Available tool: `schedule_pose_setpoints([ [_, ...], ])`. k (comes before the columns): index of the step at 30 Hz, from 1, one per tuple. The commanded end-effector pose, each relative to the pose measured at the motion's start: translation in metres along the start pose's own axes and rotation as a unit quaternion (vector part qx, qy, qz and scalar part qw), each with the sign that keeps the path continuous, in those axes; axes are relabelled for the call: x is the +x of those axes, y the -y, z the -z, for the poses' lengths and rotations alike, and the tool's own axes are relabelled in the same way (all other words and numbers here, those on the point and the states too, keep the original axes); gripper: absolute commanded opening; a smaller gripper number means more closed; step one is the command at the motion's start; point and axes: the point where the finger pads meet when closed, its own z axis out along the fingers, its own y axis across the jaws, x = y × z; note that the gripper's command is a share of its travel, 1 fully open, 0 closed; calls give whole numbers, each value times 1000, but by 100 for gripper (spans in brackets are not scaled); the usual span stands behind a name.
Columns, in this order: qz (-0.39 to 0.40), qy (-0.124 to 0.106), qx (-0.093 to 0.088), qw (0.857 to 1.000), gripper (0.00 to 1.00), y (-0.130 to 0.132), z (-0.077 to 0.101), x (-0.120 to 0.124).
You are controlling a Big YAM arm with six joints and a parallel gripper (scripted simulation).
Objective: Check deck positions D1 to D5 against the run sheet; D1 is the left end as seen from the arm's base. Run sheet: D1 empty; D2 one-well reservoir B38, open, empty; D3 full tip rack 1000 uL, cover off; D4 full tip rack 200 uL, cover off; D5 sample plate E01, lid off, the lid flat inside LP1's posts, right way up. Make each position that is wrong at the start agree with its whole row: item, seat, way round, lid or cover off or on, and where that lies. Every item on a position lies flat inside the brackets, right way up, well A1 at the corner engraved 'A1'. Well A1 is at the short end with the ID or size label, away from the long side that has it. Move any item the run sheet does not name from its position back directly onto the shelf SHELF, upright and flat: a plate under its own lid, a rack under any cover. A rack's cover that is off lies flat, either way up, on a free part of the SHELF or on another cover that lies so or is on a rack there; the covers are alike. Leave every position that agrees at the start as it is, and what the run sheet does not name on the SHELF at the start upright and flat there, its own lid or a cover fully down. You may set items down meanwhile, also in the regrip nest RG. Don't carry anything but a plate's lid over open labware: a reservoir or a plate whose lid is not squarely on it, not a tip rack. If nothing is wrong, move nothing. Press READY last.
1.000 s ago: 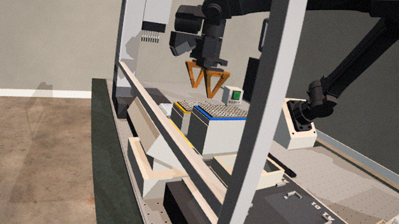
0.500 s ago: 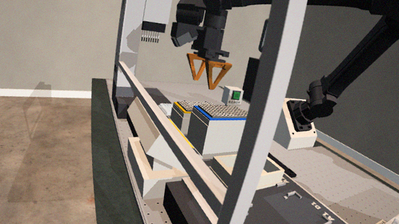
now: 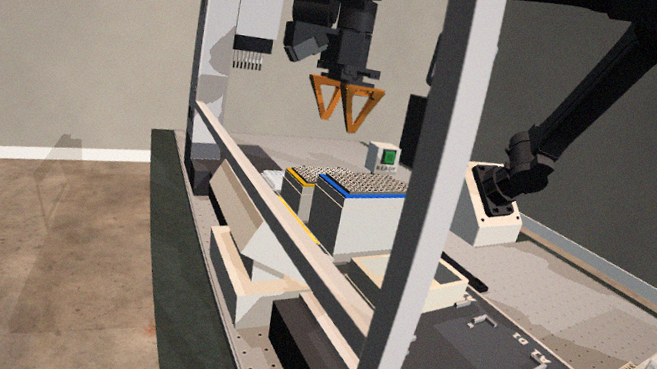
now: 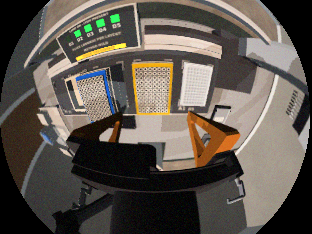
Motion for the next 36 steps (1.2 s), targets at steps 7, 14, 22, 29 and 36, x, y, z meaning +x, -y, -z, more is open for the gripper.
schedule_pose_setpoints([
  [7, 19, 28, 16, 999, 100, -5, 46, -13],
  [14, 19, 28, 17, 999, 100, -5, 58, -13],
  [22, 20, 16, 11, 1000, 100, -11, 47, -10],
  [29, 20, 17, 11, 1000, 100, -11, 47, -10],
  [36, 20, 17, 11, 1000, 100, -11, 47, -10],
])
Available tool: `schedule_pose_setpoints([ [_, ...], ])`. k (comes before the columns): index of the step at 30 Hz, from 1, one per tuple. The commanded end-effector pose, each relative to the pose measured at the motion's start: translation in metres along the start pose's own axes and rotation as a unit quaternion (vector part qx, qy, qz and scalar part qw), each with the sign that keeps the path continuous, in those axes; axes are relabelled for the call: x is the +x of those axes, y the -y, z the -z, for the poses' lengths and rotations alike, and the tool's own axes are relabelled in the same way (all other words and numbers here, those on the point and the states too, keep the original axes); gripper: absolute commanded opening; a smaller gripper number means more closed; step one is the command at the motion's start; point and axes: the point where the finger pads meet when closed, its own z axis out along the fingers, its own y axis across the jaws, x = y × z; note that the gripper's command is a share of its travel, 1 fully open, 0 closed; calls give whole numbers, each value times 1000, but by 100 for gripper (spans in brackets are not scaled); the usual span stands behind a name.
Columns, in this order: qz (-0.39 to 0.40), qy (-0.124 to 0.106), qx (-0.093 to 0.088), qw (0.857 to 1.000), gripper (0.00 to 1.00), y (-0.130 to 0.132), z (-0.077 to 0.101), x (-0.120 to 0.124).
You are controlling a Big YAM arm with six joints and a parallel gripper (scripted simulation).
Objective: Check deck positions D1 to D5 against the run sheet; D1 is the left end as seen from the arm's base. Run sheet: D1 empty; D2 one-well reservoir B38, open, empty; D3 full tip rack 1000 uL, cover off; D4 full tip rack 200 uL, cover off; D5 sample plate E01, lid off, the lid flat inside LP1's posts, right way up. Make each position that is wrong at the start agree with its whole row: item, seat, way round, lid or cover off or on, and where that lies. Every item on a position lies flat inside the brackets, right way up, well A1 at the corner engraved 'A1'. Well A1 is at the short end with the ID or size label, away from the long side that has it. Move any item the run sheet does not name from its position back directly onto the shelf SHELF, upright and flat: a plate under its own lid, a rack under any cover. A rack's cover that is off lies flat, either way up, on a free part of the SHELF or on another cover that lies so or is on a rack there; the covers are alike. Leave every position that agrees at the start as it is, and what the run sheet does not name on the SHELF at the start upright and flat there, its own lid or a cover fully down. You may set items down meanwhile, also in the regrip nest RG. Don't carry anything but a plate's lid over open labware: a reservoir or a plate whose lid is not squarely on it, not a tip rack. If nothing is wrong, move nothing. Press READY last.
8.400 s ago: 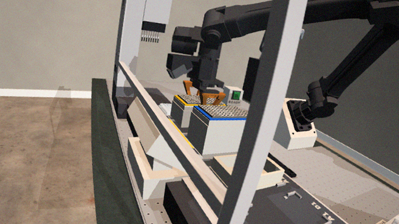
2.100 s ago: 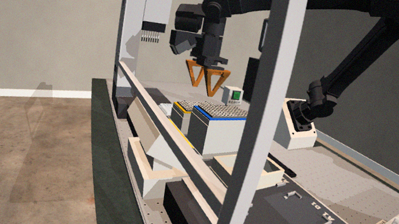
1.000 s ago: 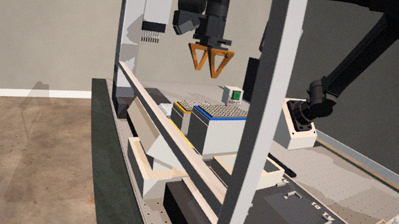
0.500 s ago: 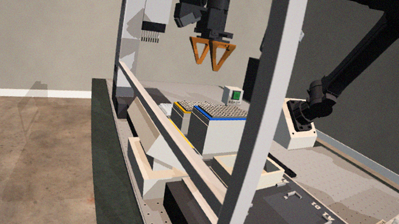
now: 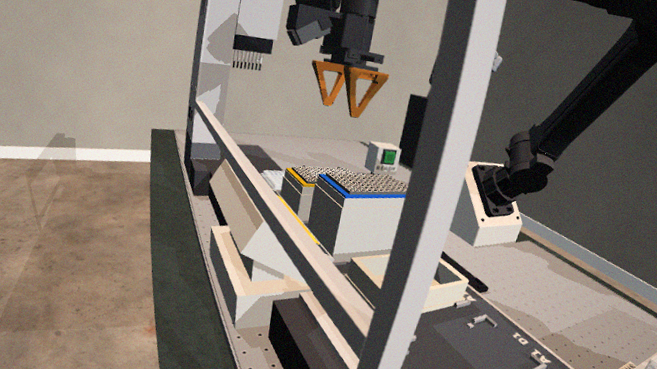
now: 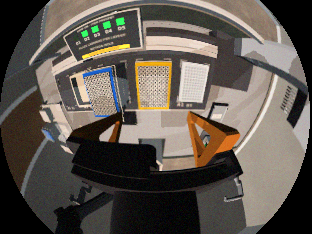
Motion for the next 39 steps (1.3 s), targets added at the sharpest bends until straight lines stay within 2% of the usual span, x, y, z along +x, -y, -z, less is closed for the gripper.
schedule_pose_setpoints([
  [1, 18, 18, 12, 1000, 100, -9, 22, -10],
  [22, 18, 18, 12, 1000, 100, -9, 22, -10],
  [23, -19, 14, 4, 1000, 0, -3, 17, 8],
  [29, -78, 14, 5, 997, 0, -3, 15, 37],
  [31, -78, 14, 5, 997, 0, -3, 15, 37],
  [39, -159, 12, 3, 987, 0, -4, 12, 78],
])
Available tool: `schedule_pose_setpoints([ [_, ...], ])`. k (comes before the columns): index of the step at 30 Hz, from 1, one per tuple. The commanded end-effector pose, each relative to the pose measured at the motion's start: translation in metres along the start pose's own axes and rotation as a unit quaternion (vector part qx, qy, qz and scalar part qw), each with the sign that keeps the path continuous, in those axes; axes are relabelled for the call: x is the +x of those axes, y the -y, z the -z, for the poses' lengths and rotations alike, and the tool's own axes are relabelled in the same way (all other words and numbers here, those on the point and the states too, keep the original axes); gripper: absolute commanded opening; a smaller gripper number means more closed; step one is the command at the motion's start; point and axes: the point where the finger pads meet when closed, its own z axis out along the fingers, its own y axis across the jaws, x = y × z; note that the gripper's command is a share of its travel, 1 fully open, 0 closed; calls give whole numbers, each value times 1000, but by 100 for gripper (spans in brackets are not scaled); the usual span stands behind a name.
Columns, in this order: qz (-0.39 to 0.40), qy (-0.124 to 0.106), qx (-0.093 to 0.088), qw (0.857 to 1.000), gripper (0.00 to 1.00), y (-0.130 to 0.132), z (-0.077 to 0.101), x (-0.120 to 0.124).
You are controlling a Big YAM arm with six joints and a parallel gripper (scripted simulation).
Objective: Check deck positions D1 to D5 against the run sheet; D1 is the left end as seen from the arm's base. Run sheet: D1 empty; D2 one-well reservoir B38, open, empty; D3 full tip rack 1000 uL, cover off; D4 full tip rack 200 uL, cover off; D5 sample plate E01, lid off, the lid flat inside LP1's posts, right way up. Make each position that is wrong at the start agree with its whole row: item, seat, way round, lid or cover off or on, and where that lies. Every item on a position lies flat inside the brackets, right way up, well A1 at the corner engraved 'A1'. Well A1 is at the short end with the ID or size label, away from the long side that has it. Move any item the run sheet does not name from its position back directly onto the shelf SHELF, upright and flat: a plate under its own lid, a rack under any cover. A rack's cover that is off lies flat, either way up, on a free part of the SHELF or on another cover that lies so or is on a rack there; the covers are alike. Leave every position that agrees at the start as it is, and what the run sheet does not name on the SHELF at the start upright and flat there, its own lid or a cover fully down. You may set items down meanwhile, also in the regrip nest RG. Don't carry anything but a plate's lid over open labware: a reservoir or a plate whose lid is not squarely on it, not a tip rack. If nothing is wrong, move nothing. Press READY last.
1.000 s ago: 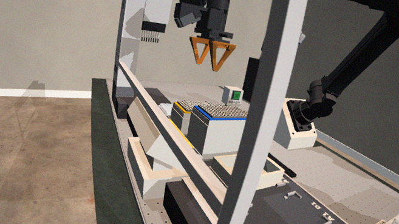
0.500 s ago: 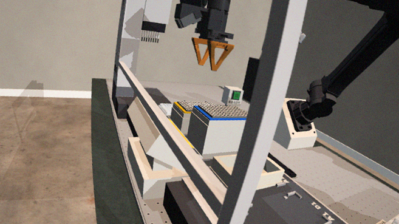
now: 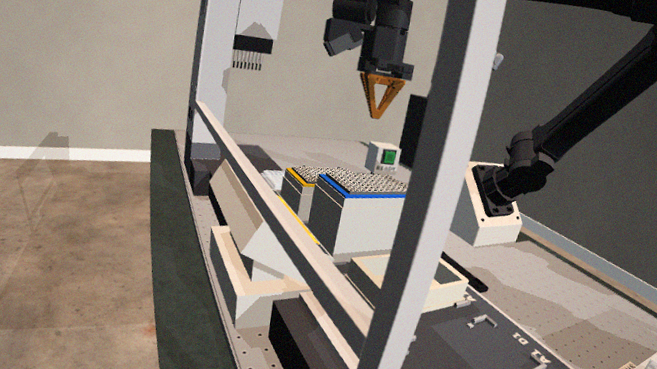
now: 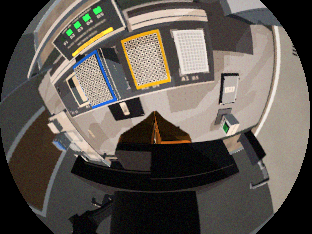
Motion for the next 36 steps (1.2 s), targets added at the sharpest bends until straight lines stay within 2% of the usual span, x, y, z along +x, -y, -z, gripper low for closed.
schedule_pose_setpoints([
  [1, -47, 20, 4, 999, 0, 1, 17, 15],
  [7, -107, 20, 3, 994, 0, 8, 15, 44],
  [10, -117, 19, 3, 993, 0, 9, 14, 49],
  [20, -216, 18, 2, 976, 0, 21, 11, 97],
  [22, -232, 22, 4, 972, 0, 21, 14, 95],
  [23, -231, 39, 11, 972, 0, 21, 29, 82],
  [24, -230, 30, 15, 973, 0, 15, 23, 80],
  [26, -230, 30, 15, 973, 0, 15, 23, 80],
  [27, -252, 35, 10, 967, 0, 32, 24, 79],
  [36, -336, 40, 10, 941, 0, 80, 26, 66],
])
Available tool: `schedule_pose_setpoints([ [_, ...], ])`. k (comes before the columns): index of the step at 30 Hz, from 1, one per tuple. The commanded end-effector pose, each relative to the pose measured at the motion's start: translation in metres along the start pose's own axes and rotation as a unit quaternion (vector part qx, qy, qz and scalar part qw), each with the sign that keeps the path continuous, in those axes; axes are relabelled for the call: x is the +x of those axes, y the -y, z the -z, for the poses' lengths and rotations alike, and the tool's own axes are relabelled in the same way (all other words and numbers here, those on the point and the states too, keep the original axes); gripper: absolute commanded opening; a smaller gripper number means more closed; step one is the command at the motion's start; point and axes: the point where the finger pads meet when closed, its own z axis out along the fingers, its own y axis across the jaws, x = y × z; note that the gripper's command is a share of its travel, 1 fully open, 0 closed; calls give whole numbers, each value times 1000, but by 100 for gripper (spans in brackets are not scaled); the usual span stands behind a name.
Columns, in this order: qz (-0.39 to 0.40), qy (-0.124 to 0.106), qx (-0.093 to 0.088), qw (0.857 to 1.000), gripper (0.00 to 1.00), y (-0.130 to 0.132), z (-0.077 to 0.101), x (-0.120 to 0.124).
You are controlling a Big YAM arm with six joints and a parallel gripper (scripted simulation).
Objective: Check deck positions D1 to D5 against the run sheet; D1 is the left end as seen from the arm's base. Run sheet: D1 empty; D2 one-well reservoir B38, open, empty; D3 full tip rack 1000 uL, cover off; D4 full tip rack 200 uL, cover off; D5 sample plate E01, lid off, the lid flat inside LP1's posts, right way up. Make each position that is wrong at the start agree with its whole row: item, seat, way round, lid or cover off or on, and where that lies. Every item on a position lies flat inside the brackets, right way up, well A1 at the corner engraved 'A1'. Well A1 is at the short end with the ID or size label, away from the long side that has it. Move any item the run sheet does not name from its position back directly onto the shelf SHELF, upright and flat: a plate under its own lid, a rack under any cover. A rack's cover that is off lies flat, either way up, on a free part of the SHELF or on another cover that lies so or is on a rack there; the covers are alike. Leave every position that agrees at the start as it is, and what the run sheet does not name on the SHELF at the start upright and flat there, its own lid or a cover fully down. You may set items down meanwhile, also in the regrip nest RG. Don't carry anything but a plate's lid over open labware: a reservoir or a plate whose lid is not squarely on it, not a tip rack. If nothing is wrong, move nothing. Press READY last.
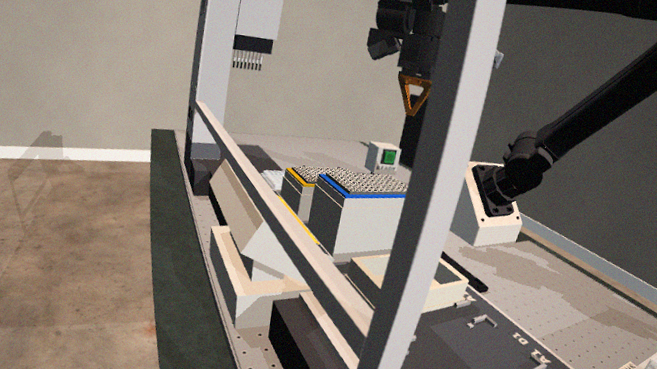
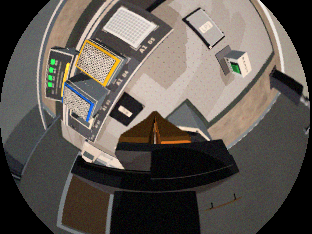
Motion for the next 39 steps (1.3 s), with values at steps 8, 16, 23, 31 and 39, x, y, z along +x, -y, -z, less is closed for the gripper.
schedule_pose_setpoints([
  [8, -62, 22, 5, 998, 0, 12, 10, -42],
  [16, -132, 31, -2, 991, 0, 41, 18, -71],
  [23, -189, 32, -3, 981, 0, 62, 18, -94],
  [31, -187, 30, -2, 982, 0, 67, 16, -99],
  [39, -186, 28, -2, 982, 0, 67, 14, -97],
])
